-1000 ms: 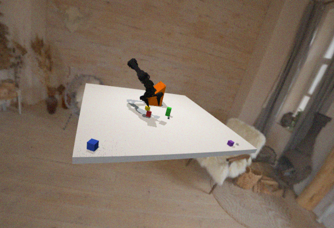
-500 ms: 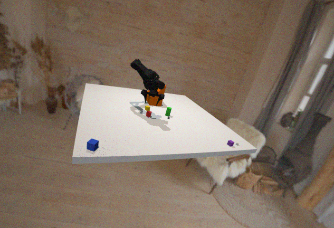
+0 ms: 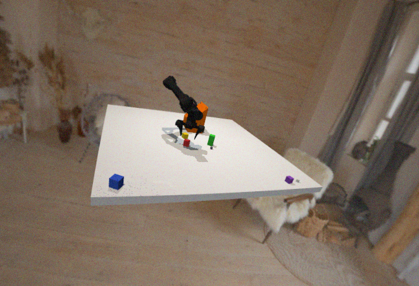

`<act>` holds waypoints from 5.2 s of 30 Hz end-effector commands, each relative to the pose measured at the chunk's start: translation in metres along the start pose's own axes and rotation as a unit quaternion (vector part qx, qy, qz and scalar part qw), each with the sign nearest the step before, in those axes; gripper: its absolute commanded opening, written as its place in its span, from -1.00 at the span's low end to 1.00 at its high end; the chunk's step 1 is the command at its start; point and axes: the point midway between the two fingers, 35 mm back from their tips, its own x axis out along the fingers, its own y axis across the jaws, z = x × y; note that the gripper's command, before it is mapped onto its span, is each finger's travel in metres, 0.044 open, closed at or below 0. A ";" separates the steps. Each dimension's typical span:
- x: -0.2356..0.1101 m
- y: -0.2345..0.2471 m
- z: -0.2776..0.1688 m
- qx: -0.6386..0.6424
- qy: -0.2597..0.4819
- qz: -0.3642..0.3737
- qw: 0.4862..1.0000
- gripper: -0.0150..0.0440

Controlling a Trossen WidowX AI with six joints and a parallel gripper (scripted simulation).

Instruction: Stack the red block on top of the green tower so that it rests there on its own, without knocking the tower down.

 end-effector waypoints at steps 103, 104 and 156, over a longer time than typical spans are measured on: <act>-0.072 0.056 -0.025 -0.006 0.003 0.009 1.000 -0.49; -0.072 0.064 -0.030 -0.007 0.004 0.009 1.000 -0.49; -0.029 0.158 -0.121 -0.004 0.004 0.003 1.000 -0.49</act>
